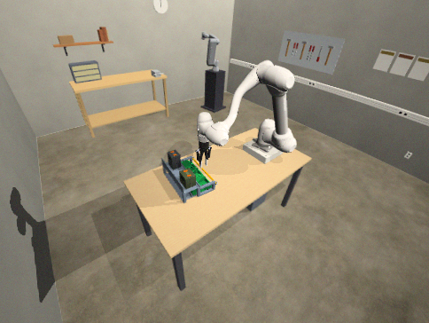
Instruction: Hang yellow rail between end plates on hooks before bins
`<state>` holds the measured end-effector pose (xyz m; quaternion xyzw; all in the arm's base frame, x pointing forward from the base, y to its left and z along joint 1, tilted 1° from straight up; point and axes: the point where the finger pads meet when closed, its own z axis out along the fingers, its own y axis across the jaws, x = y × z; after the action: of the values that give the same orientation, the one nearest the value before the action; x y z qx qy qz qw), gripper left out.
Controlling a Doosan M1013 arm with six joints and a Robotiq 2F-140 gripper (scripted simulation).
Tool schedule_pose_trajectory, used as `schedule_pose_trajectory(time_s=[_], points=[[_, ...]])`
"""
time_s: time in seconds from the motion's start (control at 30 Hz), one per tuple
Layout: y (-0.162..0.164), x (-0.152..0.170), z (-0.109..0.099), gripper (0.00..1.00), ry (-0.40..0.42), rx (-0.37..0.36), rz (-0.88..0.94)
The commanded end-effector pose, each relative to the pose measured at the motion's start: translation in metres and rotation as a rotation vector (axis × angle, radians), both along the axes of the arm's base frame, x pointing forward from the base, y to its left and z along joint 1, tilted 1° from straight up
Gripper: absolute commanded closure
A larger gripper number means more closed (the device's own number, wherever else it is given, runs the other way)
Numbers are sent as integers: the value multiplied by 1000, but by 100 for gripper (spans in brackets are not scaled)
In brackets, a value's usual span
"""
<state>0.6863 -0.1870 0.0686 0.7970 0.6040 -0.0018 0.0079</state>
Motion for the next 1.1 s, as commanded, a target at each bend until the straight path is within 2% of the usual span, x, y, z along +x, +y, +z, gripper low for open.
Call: schedule_pose_trajectory(time_s=[0.0,0.1,1.07], points=[[0,0,24,63,0,0,0],[1,0,60,63,0,0,0],[1,0,50,63,0,0,0]])
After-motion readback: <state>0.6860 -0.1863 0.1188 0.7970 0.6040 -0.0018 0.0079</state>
